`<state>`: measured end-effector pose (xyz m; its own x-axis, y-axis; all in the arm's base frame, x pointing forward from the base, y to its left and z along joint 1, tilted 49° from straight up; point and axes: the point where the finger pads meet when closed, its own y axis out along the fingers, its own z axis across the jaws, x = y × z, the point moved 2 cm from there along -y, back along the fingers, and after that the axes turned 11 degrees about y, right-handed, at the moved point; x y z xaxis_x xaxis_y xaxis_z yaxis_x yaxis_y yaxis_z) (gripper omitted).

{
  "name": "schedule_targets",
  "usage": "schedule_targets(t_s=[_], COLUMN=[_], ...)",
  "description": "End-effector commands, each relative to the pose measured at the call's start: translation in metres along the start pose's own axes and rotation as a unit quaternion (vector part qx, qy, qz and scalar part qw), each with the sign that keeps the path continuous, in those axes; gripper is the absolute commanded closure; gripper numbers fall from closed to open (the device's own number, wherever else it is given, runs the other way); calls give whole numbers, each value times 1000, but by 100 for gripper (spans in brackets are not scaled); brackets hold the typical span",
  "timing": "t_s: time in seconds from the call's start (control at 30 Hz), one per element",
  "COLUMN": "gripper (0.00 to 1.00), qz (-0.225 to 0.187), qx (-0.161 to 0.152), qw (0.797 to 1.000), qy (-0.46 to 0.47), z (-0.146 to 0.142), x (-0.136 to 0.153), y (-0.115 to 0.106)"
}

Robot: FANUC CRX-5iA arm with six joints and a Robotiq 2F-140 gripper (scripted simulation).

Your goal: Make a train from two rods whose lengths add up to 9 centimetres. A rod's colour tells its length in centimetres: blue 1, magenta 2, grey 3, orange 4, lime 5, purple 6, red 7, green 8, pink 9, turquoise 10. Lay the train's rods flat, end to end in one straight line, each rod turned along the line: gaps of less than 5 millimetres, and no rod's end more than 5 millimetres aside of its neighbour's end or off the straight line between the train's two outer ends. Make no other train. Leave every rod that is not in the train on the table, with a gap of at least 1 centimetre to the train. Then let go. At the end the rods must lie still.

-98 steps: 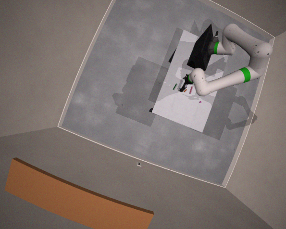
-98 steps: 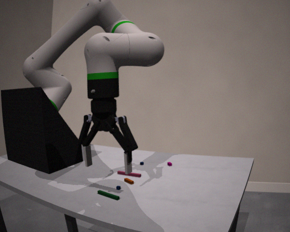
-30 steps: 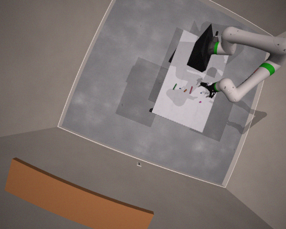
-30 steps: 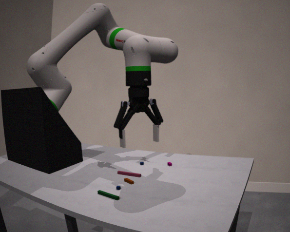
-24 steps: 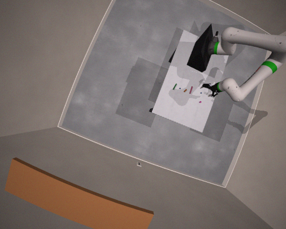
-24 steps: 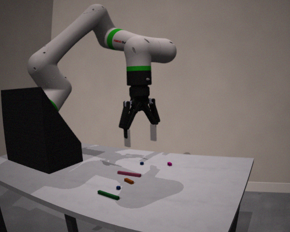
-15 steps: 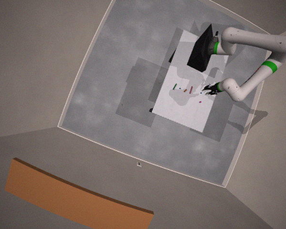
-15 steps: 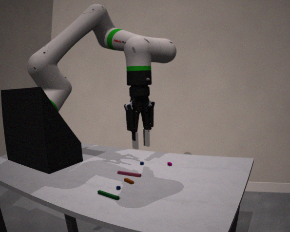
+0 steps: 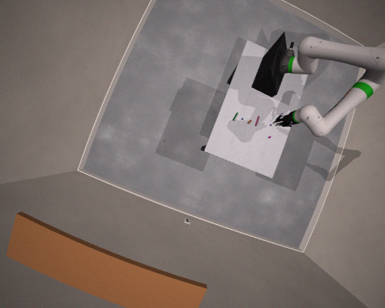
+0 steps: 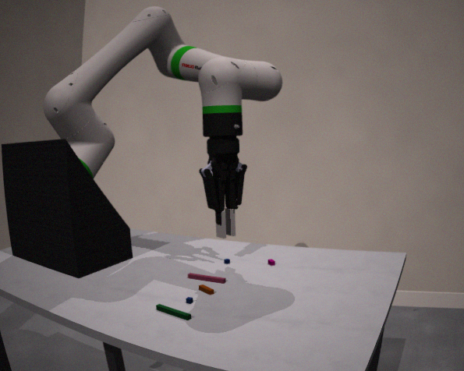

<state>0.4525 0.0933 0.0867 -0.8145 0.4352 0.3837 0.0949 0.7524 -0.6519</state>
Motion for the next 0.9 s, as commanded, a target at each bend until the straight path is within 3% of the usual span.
schedule_targets(t_s=[0.0,0.87], gripper=[85,85], qz=[0,0], qx=[0,0], qw=[1000,1000], qy=[0,0], z=[0,0], x=[0,0], y=[0,8])
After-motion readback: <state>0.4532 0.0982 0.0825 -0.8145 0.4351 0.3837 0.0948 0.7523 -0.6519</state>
